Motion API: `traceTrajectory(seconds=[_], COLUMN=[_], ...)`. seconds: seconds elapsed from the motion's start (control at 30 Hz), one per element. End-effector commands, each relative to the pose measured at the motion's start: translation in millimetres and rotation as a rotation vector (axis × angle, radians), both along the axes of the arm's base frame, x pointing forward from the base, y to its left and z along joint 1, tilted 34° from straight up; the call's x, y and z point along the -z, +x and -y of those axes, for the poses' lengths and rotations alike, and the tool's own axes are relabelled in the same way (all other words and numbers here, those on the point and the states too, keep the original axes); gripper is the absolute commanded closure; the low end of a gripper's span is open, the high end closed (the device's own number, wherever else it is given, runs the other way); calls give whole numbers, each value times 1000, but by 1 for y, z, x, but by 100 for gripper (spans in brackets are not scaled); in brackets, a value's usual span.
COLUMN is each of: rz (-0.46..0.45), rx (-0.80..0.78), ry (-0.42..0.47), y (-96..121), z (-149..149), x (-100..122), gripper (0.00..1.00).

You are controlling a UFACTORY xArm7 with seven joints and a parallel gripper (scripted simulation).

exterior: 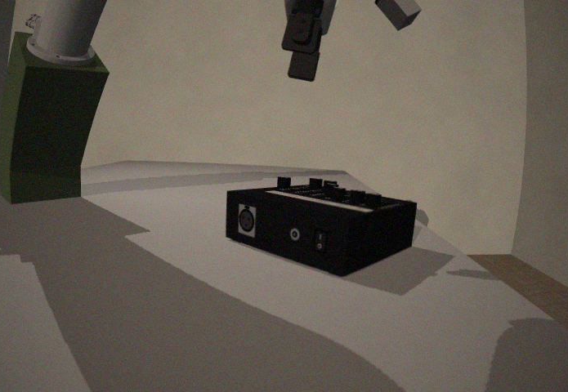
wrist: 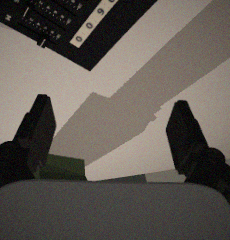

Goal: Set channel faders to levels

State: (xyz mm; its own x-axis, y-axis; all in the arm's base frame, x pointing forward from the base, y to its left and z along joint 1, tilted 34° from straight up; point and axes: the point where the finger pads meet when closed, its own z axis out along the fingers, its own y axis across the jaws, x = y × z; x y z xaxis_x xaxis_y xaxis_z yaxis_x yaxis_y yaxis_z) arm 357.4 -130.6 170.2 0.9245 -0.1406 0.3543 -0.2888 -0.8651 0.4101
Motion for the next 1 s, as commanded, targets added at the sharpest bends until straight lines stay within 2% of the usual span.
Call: traceTrajectory(seconds=[0.0, 0.17, 0.97], rz=[85, 124, 130], rx=[-117, -165, -154], ry=[44, 54, 57], y=[27, 36, 37], z=[-6, -10, -9], x=[-2, -7, -7], gripper=[0, 0, 0])
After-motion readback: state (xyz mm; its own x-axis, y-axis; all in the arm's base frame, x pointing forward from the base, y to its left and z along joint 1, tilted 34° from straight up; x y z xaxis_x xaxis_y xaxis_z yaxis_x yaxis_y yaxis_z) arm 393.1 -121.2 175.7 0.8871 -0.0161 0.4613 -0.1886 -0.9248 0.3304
